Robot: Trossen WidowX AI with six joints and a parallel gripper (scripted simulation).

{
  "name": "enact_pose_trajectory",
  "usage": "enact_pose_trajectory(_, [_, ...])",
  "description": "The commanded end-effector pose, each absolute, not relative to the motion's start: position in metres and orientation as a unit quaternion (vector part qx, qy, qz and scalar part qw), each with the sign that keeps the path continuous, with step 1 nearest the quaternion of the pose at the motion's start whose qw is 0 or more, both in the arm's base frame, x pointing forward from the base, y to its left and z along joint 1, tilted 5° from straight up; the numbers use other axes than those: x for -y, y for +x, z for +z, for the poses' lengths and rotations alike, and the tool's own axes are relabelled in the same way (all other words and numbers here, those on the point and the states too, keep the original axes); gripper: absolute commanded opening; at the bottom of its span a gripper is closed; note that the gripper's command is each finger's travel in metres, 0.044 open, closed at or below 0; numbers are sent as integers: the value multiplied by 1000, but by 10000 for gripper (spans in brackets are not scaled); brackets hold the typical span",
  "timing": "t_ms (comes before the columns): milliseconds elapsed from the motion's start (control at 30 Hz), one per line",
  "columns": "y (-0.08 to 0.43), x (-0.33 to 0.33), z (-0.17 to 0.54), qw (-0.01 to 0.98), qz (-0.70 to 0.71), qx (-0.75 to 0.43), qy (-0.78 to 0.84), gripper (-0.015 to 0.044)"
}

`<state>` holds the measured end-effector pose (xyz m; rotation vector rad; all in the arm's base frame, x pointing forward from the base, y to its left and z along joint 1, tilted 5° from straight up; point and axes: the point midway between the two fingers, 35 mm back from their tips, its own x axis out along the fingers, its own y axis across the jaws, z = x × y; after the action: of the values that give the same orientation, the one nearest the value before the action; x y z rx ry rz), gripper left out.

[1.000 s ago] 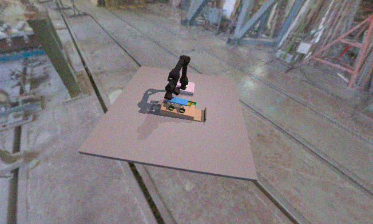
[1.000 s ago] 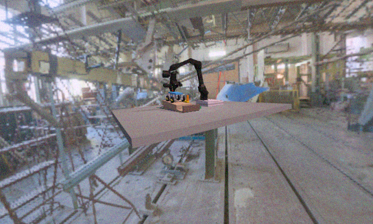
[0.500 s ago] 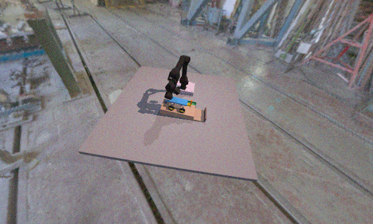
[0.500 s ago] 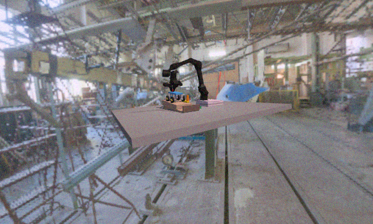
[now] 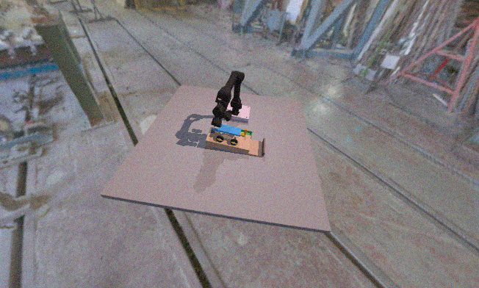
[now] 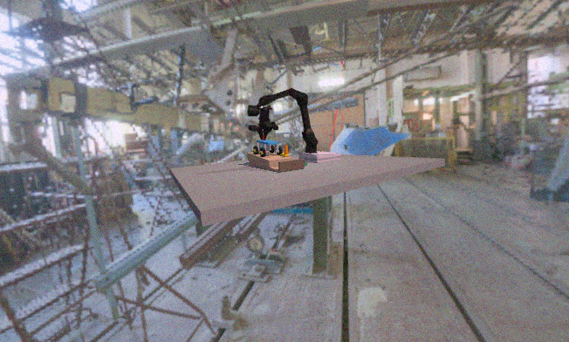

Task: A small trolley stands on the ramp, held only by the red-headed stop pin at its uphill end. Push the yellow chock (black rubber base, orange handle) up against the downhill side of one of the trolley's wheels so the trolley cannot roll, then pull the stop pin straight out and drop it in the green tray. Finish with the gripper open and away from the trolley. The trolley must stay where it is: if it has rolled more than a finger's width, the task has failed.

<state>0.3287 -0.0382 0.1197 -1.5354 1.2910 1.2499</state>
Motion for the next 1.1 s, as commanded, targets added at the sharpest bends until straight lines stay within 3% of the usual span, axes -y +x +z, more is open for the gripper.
enact_pose_trajectory(0, [329,39,125,381,485,-506,-603,0])
enact_pose_trajectory(1067, [334,59,135,380,484,-507,-604,0])
